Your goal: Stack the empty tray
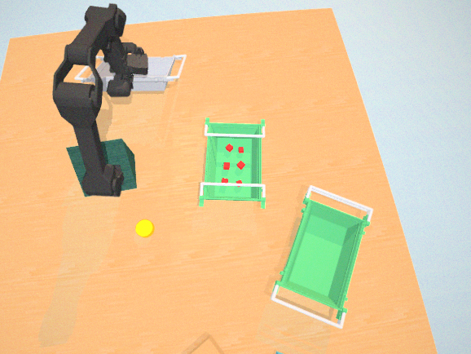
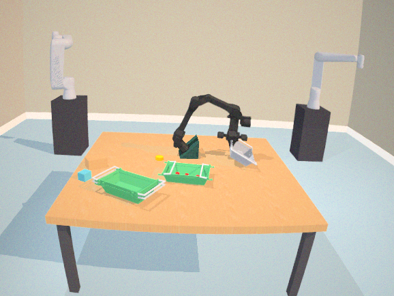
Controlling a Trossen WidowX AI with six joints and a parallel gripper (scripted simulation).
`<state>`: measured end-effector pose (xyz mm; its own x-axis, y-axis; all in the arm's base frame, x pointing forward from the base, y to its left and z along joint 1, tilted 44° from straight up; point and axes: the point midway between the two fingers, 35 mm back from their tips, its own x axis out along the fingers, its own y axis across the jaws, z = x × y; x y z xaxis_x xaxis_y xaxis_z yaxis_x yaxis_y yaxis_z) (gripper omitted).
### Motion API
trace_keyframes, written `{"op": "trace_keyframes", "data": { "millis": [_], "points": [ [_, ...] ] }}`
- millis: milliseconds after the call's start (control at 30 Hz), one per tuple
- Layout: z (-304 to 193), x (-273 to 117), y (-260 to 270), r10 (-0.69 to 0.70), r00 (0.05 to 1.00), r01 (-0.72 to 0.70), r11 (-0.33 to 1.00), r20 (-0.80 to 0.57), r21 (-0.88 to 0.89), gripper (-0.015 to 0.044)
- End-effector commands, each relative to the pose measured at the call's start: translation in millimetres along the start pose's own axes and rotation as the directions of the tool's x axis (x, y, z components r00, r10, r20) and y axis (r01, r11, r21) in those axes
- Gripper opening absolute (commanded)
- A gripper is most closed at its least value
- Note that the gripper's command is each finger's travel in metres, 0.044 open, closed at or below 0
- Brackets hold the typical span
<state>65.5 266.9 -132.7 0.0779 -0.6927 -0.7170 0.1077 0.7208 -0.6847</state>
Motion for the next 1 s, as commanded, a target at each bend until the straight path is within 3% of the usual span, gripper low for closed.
{"op": "trace_keyframes", "data": {
  "millis": [0, 967],
  "points": [
    [0, -9, 4, 0.028, 1.0, -0.028, 1.0, -0.005, 0.009, 0.0],
    [5, -75, 36, 0.03, 1.0, -0.03, 1.0, -0.005, 0.009, 0.0]
  ]
}}
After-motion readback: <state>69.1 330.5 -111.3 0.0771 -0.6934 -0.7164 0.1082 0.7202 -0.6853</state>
